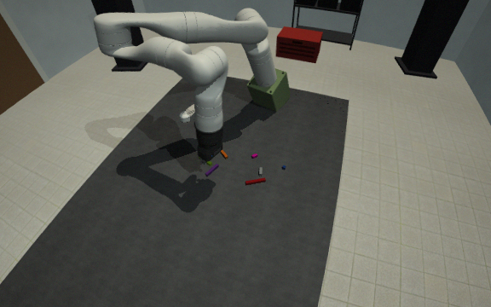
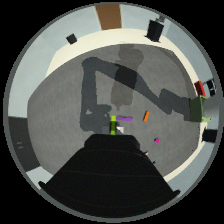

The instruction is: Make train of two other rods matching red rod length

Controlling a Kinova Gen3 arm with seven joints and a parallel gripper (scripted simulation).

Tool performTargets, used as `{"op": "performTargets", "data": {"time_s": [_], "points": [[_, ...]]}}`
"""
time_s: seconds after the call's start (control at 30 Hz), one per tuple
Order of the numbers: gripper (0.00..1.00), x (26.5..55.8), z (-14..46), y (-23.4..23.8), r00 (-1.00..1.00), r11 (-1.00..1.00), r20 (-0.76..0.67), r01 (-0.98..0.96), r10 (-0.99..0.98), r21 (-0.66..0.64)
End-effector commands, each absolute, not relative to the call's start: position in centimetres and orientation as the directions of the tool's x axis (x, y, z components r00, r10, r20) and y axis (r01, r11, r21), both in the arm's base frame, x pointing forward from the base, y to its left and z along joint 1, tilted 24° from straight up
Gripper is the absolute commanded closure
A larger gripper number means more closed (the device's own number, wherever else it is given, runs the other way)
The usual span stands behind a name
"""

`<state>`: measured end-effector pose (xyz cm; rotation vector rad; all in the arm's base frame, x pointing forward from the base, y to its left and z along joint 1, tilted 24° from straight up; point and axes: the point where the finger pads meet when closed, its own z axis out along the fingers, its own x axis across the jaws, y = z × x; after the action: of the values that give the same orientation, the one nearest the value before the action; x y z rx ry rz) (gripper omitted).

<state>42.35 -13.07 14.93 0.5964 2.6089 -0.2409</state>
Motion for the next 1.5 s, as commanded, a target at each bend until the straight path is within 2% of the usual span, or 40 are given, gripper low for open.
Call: {"op": "performTargets", "data": {"time_s": [0.0, 0.17, 0.23, 0.33, 0.73, 1.47], "points": [[0.76, 41.4, 14.0, -10.5, -0.861, 0.937, -0.443, 0.330, 0.249, -0.116], [0.76, 39.3, 12.7, -8.3, -0.919, 0.972, -0.391, 0.135, 0.050, -0.192], [0.76, 39.3, 12.7, -8.3, -0.919, 0.972, -0.391, 0.135, 0.050, -0.192], [0.76, 38.3, 12.0, -7.2, -0.931, 0.973, -0.361, 0.026, -0.059, -0.227], [0.76, 35.0, 10.5, -4.4, -0.883, 0.901, -0.262, -0.304, -0.388, -0.311], [0.76, 33.0, 9.8, -2.7, -0.781, 0.786, -0.194, -0.511, -0.594, -0.349]]}}
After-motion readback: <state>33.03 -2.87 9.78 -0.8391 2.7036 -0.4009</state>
